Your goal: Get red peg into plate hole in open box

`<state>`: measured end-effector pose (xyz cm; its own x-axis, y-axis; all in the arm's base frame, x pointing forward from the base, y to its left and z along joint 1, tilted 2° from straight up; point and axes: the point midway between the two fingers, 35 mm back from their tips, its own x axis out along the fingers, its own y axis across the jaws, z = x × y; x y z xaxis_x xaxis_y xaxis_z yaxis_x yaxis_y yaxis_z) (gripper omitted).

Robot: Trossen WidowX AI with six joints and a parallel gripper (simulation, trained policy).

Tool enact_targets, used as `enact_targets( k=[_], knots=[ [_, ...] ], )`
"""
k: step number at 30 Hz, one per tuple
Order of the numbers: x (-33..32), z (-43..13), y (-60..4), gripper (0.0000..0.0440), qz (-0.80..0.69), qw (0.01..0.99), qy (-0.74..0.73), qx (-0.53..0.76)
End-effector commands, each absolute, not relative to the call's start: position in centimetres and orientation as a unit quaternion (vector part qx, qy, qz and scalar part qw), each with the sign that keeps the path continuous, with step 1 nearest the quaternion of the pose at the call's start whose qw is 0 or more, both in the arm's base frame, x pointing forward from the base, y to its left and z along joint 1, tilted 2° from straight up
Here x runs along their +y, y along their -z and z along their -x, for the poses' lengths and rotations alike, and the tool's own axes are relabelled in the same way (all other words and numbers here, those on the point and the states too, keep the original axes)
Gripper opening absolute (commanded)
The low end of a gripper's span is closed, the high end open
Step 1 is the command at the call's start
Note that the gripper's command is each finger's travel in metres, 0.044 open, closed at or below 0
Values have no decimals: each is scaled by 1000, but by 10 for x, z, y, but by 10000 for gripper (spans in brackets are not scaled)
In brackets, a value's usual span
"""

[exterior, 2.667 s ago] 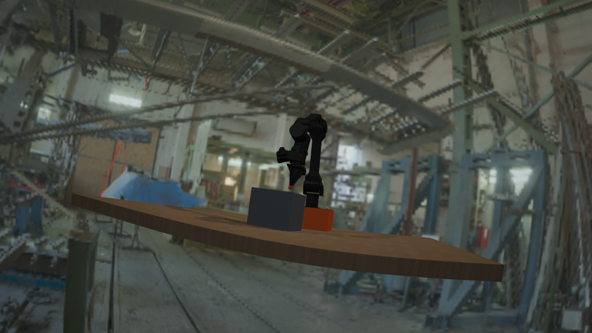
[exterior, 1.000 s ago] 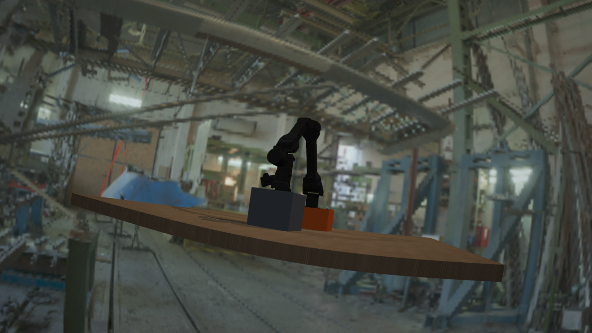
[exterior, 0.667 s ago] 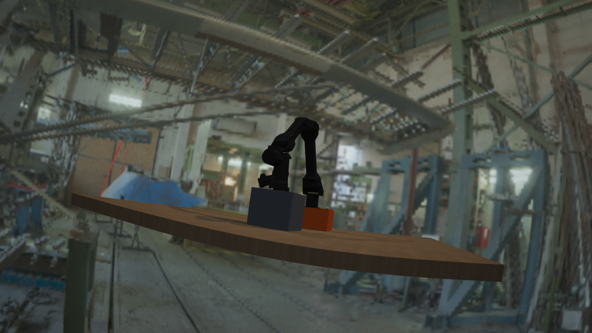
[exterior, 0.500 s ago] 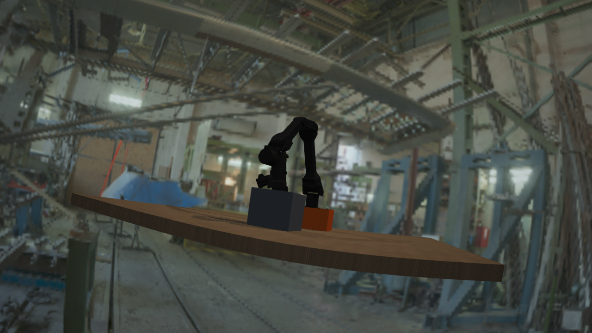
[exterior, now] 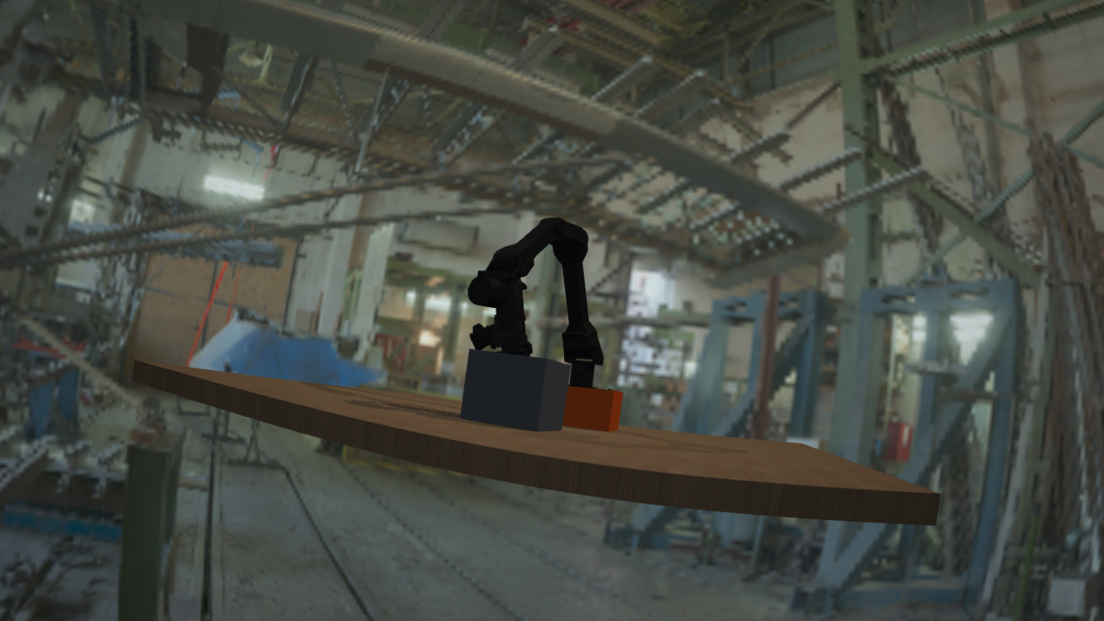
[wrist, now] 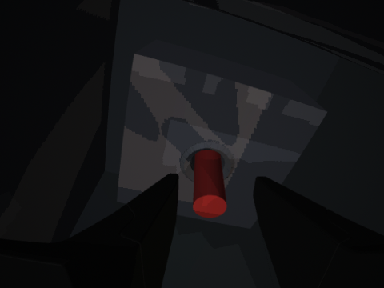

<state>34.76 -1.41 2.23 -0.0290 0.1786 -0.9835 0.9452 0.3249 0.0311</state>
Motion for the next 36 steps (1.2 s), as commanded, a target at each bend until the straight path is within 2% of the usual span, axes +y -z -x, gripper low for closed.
enact_targets(
  k=[1, 5, 9, 11, 15, 23, 31, 36],
  knots=[
    [-16, -351, -22, 105, -460, 523, 356, 623],
    [-19, -360, -24, 66, -466, 527, 345, 621],
    [-21, -369, -31, 68, -477, 528, 334, 618],
    [-22, -373, -35, 77, -485, 528, 326, 616],
    [-22, -382, -45, 123, -503, 526, 310, 612],
    [-27, -400, -74, 174, -535, 531, 276, 597],
    [-30, -406, -89, 195, -548, 531, 261, 592],
    [-35, -412, -96, 159, -550, 540, 250, 586]
  ],
)
